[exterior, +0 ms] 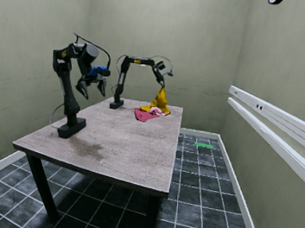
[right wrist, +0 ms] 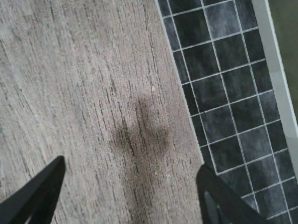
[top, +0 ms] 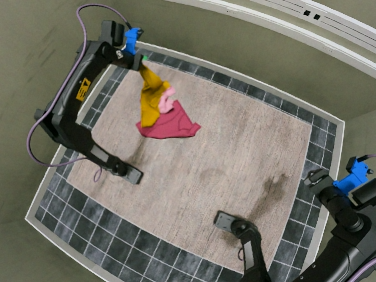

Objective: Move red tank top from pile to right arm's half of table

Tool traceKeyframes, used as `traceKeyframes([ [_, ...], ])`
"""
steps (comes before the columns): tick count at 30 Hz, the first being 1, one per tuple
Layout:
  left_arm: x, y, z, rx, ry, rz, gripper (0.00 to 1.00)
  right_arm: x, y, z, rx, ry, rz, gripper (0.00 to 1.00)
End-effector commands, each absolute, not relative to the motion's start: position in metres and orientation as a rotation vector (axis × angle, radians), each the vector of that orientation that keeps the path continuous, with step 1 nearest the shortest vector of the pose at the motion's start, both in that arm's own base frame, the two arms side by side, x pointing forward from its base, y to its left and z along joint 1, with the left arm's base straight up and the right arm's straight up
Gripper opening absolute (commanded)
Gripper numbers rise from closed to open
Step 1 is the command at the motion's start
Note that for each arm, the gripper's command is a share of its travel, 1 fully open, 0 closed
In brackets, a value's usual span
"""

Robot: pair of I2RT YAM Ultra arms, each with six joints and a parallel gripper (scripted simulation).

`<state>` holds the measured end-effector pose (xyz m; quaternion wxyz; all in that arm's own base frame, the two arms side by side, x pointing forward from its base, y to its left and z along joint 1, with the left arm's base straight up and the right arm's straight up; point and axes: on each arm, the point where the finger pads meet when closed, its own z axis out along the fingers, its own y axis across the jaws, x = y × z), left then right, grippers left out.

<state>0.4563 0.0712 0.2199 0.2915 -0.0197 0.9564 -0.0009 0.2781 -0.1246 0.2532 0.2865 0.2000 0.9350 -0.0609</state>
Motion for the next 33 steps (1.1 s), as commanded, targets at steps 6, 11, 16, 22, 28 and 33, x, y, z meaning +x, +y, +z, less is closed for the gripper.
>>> traceKeyframes([
  [6, 0.459, 0.07, 0.188, -0.044, 2.639, 0.004, 0.0, 0.284, -0.126, 0.283, 0.504, 2.404, -0.18, 0.92],
  [11, 0.458, 0.071, 0.162, -0.044, 2.709, 0.006, 0.0, 0.284, -0.126, 0.283, 0.504, 2.404, -0.18, 0.92],
  [16, 0.46, 0.069, 0.142, -0.037, 2.759, 0.006, 0.0, 0.284, -0.126, 0.283, 0.504, 2.404, -0.18, 0.92],
  [22, 0.459, 0.068, 0.122, -0.038, 2.803, 0.003, 0.0, 0.284, -0.126, 0.283, 0.504, 2.404, -0.18, 0.92],
  [28, 0.463, 0.069, 0.105, -0.034, 2.85, 0.01, 0.0, 0.284, -0.126, 0.283, 0.504, 2.404, -0.18, 0.92],
  [33, 0.459, 0.068, 0.083, -0.03, 2.908, 0.012, 0.0, 0.284, -0.126, 0.283, 0.504, 2.404, -0.18, 0.92],
])
